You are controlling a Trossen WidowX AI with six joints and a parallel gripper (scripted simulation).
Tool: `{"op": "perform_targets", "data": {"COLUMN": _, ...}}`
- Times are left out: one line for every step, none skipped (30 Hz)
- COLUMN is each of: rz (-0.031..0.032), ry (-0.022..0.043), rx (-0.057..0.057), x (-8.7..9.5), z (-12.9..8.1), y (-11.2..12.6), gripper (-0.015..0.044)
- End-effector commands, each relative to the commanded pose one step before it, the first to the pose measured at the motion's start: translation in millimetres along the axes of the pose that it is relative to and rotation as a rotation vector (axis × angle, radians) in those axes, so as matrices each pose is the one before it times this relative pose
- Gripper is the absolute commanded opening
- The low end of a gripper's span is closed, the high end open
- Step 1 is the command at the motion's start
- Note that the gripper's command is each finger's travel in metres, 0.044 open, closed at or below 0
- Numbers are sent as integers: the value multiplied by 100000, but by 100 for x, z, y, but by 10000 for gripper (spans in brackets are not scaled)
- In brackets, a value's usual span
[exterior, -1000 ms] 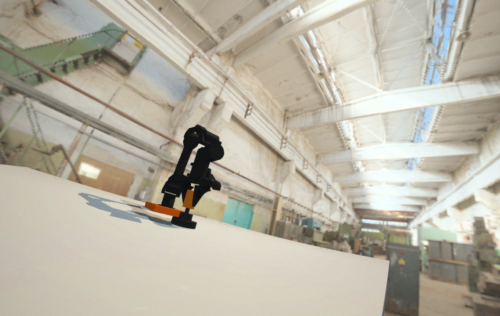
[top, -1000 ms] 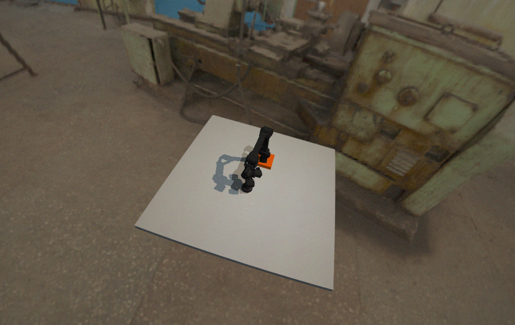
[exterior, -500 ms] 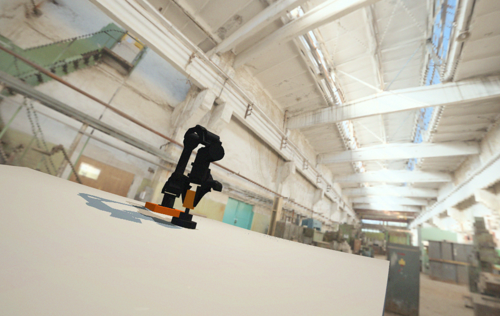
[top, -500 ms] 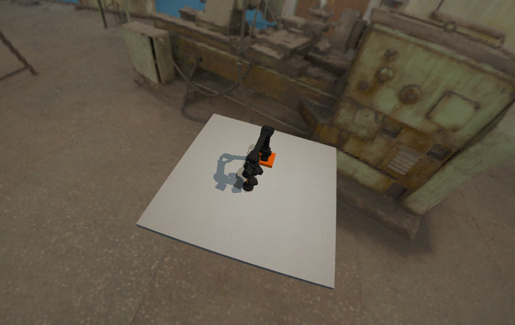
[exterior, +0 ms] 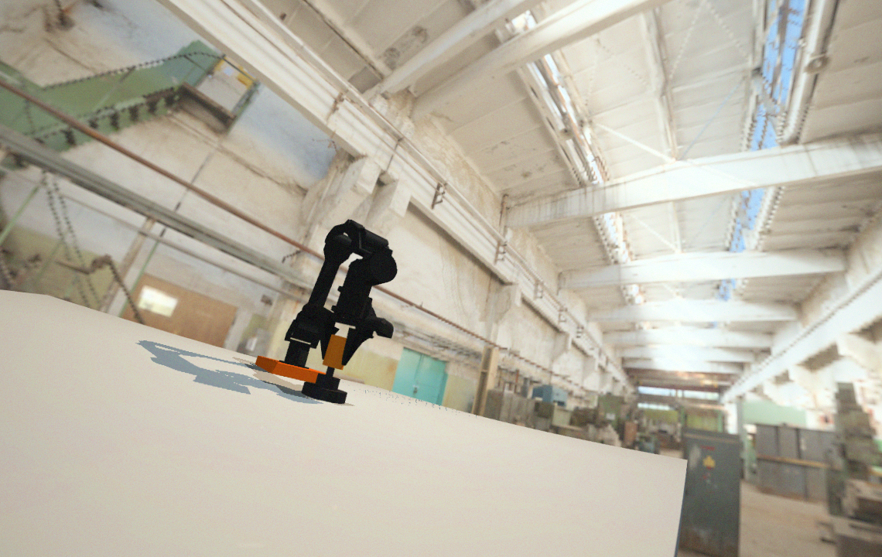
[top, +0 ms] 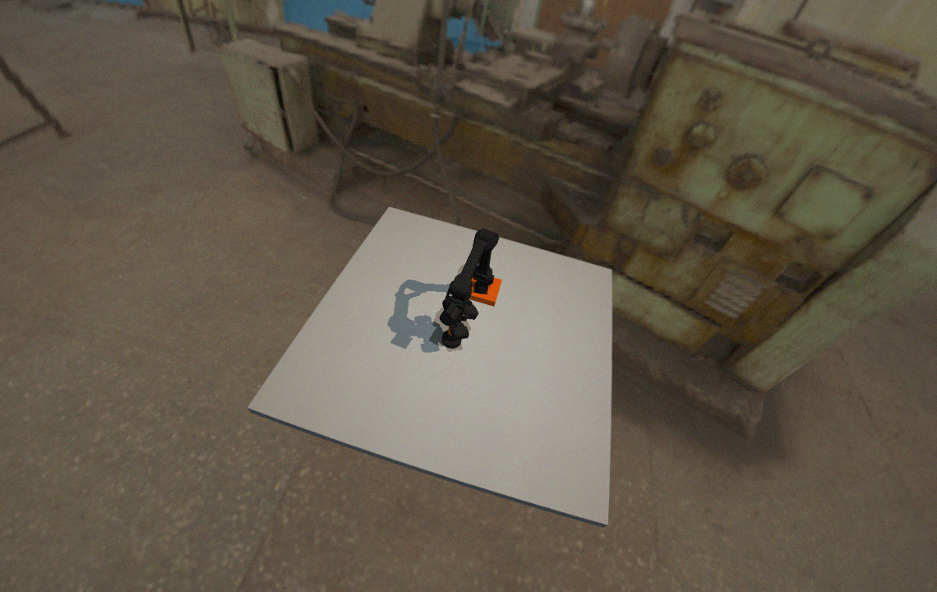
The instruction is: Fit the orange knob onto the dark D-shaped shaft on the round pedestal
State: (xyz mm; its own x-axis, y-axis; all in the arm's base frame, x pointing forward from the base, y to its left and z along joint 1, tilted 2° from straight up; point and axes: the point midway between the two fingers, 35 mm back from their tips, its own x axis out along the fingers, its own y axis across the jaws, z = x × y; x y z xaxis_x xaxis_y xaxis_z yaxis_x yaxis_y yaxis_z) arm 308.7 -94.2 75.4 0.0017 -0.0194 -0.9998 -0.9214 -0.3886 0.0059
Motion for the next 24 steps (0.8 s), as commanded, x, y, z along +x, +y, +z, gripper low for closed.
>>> {"op": "perform_targets", "data": {"rz": -113, "ry": 383, "rx": -305, "x": 2, "z": -61, "y": -8, "gripper": 0}}
{"op": "perform_targets", "data": {"rz": 0, "ry": 0, "rx": 0, "x": 0, "z": 0, "y": 0, "gripper": 0}}
{"op": "perform_targets", "data": {"rz": 1, "ry": -1, "rx": 0, "x": -99, "z": 12, "y": 15, "gripper": 0}}
{"op": "perform_targets", "data": {"rz": 3, "ry": -3, "rx": 0, "x": -151, "z": 30, "y": 36, "gripper": 0}}
{"op": "perform_targets", "data": {"rz": 2, "ry": -1, "rx": 0, "x": -65, "z": 15, "y": 19, "gripper": 0}}
{"op": "perform_targets", "data": {"rz": 2, "ry": -2, "rx": 0, "x": -67, "z": 18, "y": 21, "gripper": 0}}
{"op": "perform_targets", "data": {"rz": 5, "ry": -4, "rx": 0, "x": -43, "z": 42, "y": 50, "gripper": 0}}
{"op": "perform_targets", "data": {"rz": 1, "ry": -1, "rx": -883, "x": -2, "z": 6, "y": 7, "gripper": 0}}
{"op": "perform_targets", "data": {"rz": 1, "ry": -1, "rx": -1672, "x": -2, "z": 11, "y": 12, "gripper": 0}}
{"op": "perform_targets", "data": {"rz": 2, "ry": -2, "rx": -2829, "x": 1, "z": 16, "y": 17, "gripper": 0}}
{"op": "perform_targets", "data": {"rz": 3, "ry": -3, "rx": -3225, "x": 7, "z": 22, "y": 23, "gripper": 0}}
{"op": "perform_targets", "data": {"rz": 4, "ry": -4, "rx": -3862, "x": 20, "z": 35, "y": 34, "gripper": 0}}
{"op": "perform_targets", "data": {"rz": 6, "ry": -7, "rx": -4347, "x": 48, "z": 62, "y": 54, "gripper": 0}}
{"op": "perform_targets", "data": {"rz": 7, "ry": -10, "rx": -3074, "x": 69, "z": 99, "y": 70, "gripper": 0}}
{"op": "perform_targets", "data": {"rz": 3, "ry": -5, "rx": -1051, "x": 62, "z": 55, "y": 26, "gripper": 0}}
{"op": "perform_targets", "data": {"rz": -3, "ry": 2, "rx": 0, "x": 16, "z": -22, "y": -27, "gripper": 0}}
{"op": "perform_targets", "data": {"rz": 4, "ry": -4, "rx": 0, "x": -12, "z": 45, "y": 38, "gripper": 0}}
{"op": "perform_targets", "data": {"rz": 2, "ry": -3, "rx": 0, "x": -34, "z": 32, "y": 19, "gripper": 0}}
{"op": "perform_targets", "data": {"rz": 1, "ry": -1, "rx": 0, "x": -39, "z": 15, "y": 8, "gripper": 0}}
{"op": "perform_targets", "data": {"rz": 0, "ry": 0, "rx": 0, "x": -38, "z": 0, "y": -2, "gripper": 0}}
{"op": "perform_targets", "data": {"rz": -2, "ry": 3, "rx": 0, "x": -21, "z": -30, "y": -25, "gripper": 0}}
{"op": "perform_targets", "data": {"rz": -2, "ry": 3, "rx": 0, "x": 8, "z": -31, "y": -25, "gripper": 0}}
{"op": "perform_targets", "data": {"rz": -3, "ry": 3, "rx": 0, "x": 17, "z": -35, "y": -27, "gripper": 0}}
{"op": "perform_targets", "data": {"rz": -3, "ry": 4, "rx": 0, "x": 27, "z": -45, "y": -32, "gripper": 0}}
